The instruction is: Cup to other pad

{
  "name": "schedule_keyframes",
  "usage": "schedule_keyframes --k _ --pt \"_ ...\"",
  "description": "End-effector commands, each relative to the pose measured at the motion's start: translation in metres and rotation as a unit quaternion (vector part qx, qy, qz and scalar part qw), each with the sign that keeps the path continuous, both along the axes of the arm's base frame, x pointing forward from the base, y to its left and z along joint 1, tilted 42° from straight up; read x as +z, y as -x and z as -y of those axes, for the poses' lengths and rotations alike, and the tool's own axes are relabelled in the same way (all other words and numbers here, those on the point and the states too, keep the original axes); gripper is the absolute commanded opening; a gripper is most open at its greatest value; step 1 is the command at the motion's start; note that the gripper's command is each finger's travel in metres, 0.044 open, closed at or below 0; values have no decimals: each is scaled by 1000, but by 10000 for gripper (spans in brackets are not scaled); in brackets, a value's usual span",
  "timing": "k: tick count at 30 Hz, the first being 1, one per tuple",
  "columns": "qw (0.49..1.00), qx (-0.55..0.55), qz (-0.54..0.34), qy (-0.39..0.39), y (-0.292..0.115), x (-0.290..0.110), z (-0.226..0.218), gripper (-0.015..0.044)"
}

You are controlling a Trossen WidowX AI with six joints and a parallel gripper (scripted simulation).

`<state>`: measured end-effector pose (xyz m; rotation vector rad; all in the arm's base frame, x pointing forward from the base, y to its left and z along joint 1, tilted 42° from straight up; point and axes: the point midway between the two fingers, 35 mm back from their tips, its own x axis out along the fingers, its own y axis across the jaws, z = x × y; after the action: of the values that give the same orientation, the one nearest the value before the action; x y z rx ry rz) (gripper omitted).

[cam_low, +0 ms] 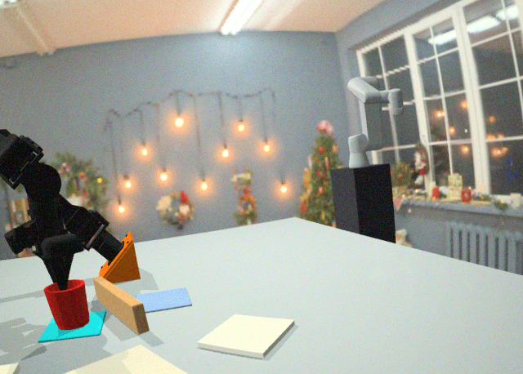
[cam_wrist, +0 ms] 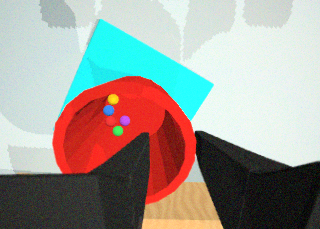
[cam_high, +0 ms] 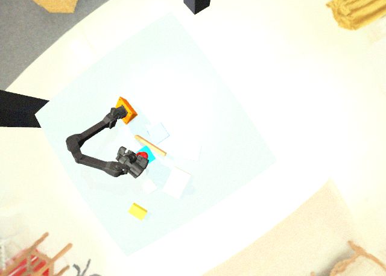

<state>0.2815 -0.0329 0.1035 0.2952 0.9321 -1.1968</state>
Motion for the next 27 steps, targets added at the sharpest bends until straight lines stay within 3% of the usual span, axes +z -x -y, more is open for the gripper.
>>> schedule_keyframes --k 1,24,27 --pt "1000 -2 -1 -1 0 3 -3 128" --pt "1000 -1 -1 0 0 22 -20 128" --pt "1000 1 0 1 0 21 -18 206"
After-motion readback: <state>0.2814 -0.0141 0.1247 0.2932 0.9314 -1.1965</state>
